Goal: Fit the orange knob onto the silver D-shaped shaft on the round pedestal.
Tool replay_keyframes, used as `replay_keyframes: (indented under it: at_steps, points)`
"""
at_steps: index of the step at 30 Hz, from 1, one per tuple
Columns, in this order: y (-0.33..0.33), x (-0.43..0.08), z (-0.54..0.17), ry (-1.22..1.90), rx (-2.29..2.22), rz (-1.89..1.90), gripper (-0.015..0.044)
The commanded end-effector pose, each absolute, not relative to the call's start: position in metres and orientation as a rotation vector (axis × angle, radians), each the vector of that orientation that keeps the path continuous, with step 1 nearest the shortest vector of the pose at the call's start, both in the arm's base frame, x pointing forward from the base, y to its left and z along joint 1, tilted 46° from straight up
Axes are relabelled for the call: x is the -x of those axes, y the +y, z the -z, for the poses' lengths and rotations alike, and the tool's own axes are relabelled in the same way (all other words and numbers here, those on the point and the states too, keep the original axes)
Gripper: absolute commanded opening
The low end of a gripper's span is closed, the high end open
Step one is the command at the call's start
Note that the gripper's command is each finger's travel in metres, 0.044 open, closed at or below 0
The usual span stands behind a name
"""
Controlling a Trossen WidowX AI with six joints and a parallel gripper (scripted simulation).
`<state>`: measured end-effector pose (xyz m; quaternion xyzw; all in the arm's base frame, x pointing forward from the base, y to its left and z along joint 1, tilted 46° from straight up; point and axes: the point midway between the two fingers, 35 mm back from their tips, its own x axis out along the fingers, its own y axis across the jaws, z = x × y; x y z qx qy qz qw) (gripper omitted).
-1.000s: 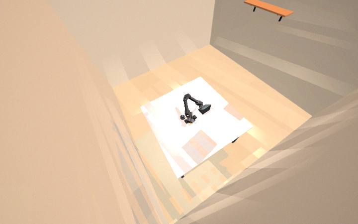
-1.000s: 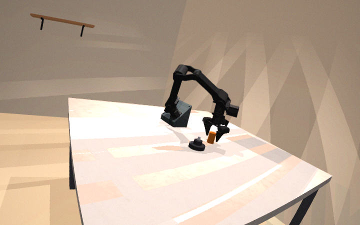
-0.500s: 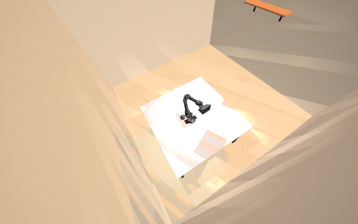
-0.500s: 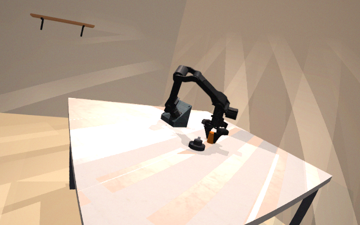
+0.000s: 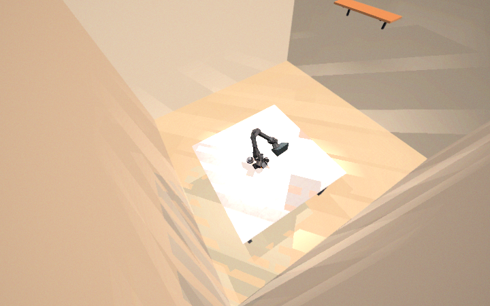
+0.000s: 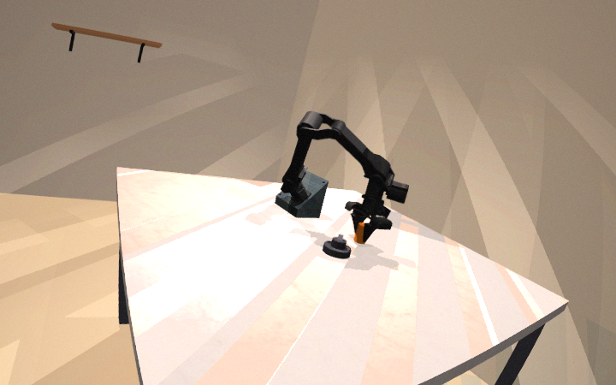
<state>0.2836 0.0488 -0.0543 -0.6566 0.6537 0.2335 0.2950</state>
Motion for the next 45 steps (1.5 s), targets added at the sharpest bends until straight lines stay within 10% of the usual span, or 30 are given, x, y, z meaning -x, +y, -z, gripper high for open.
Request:
replay_keyframes:
  at_steps: [1,45]
  points:
    - [0.068,-0.288,0.042,1.717,1.743,-0.621,0.0]
    - [0.176,-0.26,-0.055,1.272,2.041,-0.433,0.0]
